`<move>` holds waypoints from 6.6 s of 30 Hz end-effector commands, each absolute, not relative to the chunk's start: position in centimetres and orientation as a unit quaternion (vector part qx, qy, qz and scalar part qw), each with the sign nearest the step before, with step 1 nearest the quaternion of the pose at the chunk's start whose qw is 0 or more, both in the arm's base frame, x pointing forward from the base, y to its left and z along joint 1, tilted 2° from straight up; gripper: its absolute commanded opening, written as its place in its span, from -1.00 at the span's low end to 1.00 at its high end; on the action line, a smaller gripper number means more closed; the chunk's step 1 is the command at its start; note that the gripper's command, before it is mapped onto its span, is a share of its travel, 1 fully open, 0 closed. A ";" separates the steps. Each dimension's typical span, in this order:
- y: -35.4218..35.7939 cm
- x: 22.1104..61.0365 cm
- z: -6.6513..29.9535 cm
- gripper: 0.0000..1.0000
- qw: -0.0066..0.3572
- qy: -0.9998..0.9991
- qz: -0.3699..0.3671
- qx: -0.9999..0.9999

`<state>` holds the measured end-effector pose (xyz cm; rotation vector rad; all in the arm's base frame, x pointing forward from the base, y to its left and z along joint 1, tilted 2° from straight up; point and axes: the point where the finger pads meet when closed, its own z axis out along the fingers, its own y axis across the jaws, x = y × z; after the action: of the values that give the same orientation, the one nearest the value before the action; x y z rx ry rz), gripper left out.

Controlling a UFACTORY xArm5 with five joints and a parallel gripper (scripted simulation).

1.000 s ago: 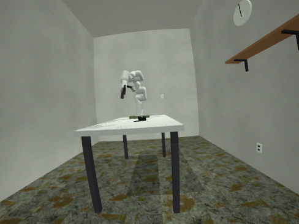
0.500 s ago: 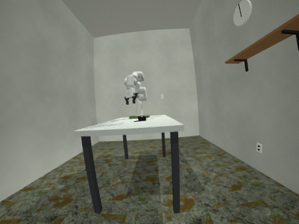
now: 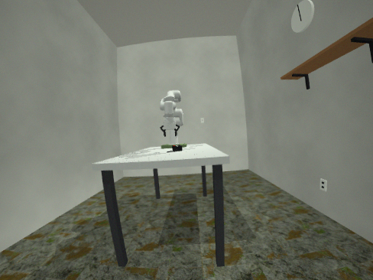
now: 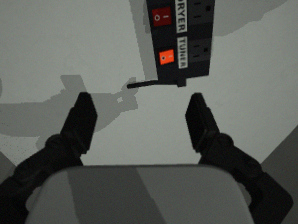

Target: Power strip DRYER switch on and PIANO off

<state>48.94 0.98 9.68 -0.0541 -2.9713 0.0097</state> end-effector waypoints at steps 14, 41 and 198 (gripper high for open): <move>4.2 43.0 6.8 1.00 0.184 -0.962 -0.020 0.201; 4.2 43.0 6.8 1.00 0.184 -0.962 -0.020 0.201; 1.6 38.5 4.0 -1.00 0.010 -0.997 0.000 0.081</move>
<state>38.38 1.54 4.29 0.2522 -3.1077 -0.0015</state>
